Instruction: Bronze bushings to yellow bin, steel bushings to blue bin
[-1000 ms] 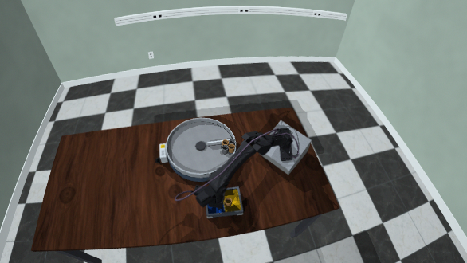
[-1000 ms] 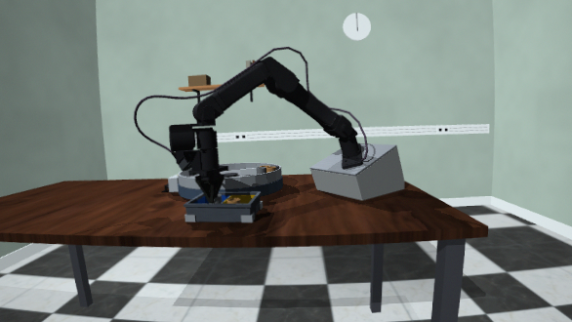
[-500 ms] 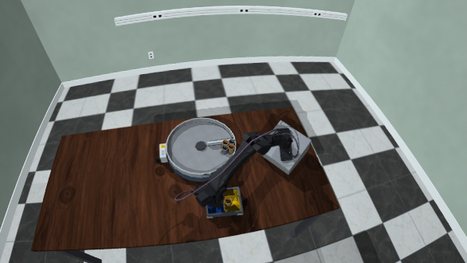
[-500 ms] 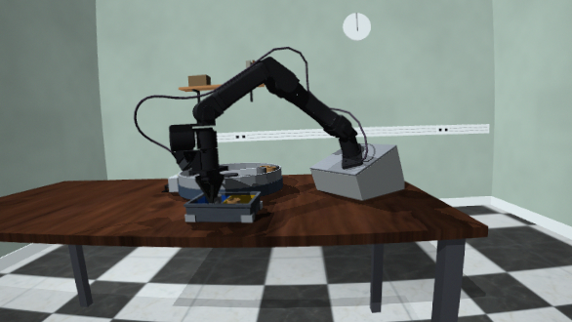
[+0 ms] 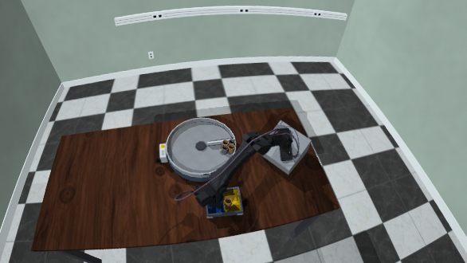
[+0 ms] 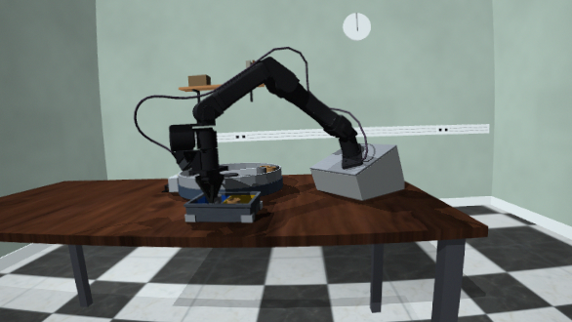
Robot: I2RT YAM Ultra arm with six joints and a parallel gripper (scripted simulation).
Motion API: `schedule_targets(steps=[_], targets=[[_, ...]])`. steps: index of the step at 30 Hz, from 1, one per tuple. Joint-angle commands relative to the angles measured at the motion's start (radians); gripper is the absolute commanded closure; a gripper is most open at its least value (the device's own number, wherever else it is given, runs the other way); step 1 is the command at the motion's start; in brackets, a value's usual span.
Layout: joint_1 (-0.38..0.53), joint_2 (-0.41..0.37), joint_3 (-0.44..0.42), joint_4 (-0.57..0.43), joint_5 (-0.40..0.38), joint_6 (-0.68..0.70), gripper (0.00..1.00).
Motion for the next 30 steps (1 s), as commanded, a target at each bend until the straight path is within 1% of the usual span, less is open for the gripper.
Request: schedule_targets(steps=[1,2,4,7,30], targets=[[0.006,-0.03,-0.002,0.016,0.012,0.006,1.0],[0.006,-0.03,-0.018,0.017,0.012,0.006,1.0],[0.006,-0.031,-0.025,0.023,0.012,0.006,1.0],[0.006,-0.035,-0.005,0.03,0.012,0.006,1.0],[0.006,-0.034,-0.005,0.024,0.012,0.006,1.0]])
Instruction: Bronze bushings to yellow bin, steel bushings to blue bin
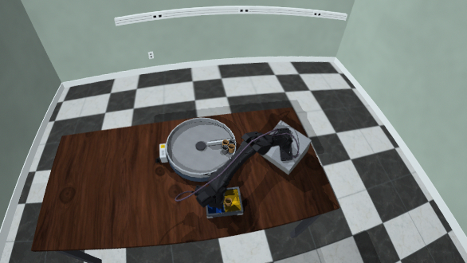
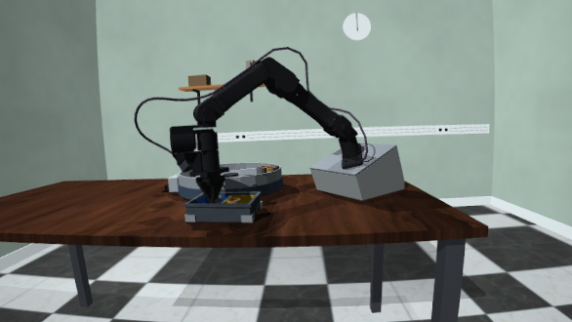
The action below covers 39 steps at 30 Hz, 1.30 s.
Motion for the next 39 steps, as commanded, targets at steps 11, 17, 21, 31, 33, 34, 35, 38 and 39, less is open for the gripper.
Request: schedule_targets(steps=[11,17,21,31,33,34,35,38,39], targets=[[0.006,-0.034,0.012,0.008,0.012,0.006,1.0],[0.006,-0.034,0.012,0.012,0.012,0.006,1.0],[0.006,-0.033,0.011,0.016,0.012,0.006,1.0],[0.008,-0.012,0.006,0.024,0.012,0.007,1.0],[0.008,-0.02,0.005,0.025,0.012,0.007,1.0],[0.008,-0.018,0.005,0.025,0.012,0.007,1.0],[0.008,-0.016,0.005,0.025,0.012,0.007,1.0],[0.008,-0.015,0.005,0.021,0.012,0.007,1.0],[0.008,-0.014,0.004,0.022,0.012,0.007,1.0]])
